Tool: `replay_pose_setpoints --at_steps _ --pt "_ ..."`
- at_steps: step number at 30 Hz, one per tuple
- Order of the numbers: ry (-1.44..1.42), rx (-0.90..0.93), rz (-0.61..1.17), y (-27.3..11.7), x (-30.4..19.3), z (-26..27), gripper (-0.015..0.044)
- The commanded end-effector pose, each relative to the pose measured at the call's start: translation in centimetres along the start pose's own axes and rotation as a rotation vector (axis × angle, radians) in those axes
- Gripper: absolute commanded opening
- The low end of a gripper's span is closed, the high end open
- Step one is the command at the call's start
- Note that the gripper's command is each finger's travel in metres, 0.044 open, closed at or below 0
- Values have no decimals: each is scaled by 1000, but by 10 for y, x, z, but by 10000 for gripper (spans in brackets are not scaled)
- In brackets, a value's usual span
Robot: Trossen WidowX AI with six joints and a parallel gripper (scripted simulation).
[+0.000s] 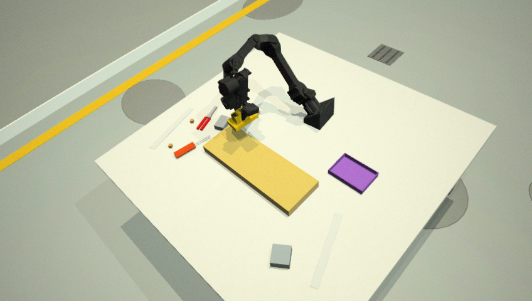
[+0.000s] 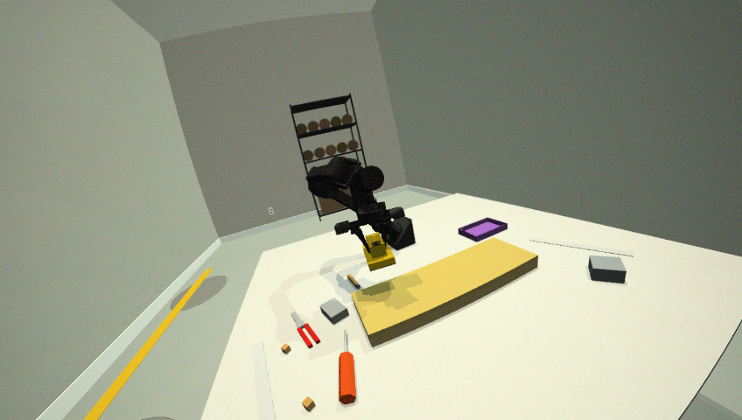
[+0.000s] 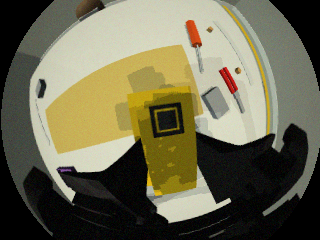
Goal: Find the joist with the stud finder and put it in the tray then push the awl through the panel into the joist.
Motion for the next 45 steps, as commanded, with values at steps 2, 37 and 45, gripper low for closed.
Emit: replay_pose_setpoints --at_steps 2,37,45 --pt "-42 14 -18 4 26 -11 0" --pt "-135 13 -47 46 69 -38 0" --pt "-135 12 -47 57 66 -38 0"
Point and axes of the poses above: the point midway between the two fingers, 35 mm back from their tips, its own y axis out along the fingers, its own z axis across the jaws, x = y × z, the point moved 1 cm from there along -y, back along the fingers, and after that the axes turned 5 degrees about -y, right-handed, at the moved point
